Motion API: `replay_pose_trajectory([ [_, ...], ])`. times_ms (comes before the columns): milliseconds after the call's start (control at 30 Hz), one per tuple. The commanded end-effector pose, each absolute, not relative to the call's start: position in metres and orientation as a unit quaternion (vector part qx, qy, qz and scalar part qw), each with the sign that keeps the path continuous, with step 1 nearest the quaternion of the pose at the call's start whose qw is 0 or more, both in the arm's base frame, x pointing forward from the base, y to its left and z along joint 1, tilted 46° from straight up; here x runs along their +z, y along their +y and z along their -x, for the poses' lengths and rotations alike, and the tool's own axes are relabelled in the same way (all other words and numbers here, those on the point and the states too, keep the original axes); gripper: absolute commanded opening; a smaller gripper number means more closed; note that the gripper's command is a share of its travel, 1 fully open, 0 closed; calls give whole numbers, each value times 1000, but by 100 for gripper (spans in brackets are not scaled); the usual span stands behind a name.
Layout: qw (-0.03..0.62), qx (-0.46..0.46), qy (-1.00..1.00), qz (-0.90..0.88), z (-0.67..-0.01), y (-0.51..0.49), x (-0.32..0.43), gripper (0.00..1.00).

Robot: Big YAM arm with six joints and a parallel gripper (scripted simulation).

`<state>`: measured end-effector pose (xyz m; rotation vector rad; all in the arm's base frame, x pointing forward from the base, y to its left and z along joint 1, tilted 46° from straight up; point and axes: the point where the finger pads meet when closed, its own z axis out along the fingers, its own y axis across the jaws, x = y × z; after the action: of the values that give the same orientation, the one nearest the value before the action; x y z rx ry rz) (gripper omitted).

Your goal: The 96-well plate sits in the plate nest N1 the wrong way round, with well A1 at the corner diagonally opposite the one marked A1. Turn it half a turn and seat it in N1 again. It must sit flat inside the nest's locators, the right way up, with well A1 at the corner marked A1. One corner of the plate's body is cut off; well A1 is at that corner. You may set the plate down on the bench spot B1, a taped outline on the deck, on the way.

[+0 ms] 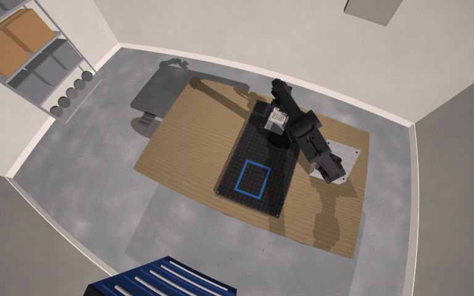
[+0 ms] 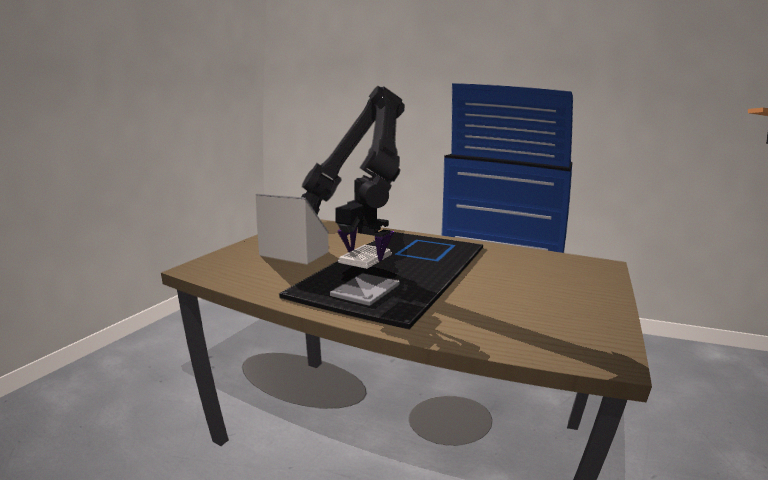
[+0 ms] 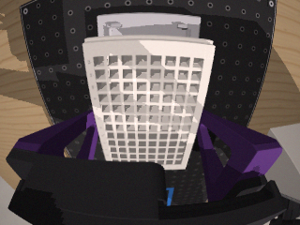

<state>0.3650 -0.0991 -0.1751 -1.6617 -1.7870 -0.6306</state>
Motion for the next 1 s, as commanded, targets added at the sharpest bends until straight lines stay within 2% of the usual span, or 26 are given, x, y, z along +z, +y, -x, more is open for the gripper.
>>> replay_pose_trajectory([
  [0,302,-239,-665,640,-363,-105,-183,0],
  [967,306,-236,-673,631,-360,-64,-210,0],
])
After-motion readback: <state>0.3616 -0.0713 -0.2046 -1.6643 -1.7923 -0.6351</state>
